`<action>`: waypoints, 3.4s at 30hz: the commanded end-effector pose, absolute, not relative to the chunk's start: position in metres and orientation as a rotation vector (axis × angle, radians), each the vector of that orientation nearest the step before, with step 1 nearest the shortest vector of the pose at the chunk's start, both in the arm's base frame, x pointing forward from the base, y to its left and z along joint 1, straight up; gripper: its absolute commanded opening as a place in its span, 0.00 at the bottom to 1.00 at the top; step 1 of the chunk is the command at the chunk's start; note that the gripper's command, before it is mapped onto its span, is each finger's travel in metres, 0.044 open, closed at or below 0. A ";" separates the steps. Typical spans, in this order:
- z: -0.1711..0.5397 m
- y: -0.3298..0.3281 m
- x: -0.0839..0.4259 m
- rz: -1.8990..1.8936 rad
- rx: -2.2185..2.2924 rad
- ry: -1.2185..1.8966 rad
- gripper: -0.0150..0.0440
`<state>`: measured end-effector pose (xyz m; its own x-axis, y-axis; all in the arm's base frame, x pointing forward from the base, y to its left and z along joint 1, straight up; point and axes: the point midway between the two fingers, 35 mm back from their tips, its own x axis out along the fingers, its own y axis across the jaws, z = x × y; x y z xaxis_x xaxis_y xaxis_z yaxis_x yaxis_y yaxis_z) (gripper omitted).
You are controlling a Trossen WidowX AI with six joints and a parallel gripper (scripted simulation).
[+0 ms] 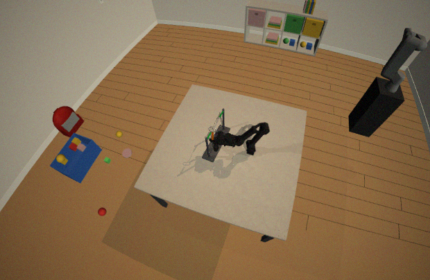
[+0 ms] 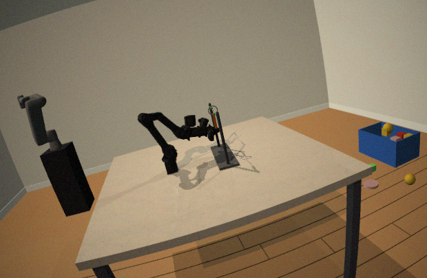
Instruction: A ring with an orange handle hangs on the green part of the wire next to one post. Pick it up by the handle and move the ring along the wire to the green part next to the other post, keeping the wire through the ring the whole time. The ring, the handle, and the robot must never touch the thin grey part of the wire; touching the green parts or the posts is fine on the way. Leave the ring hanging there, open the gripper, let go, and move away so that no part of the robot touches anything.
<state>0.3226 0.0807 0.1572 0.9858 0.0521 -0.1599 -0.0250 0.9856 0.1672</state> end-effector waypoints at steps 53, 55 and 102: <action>0.154 0.109 0.326 0.019 -0.001 0.180 0.00; 0.151 0.109 0.326 0.019 -0.001 0.180 0.00; 0.141 0.110 0.324 0.024 -0.007 0.180 0.53</action>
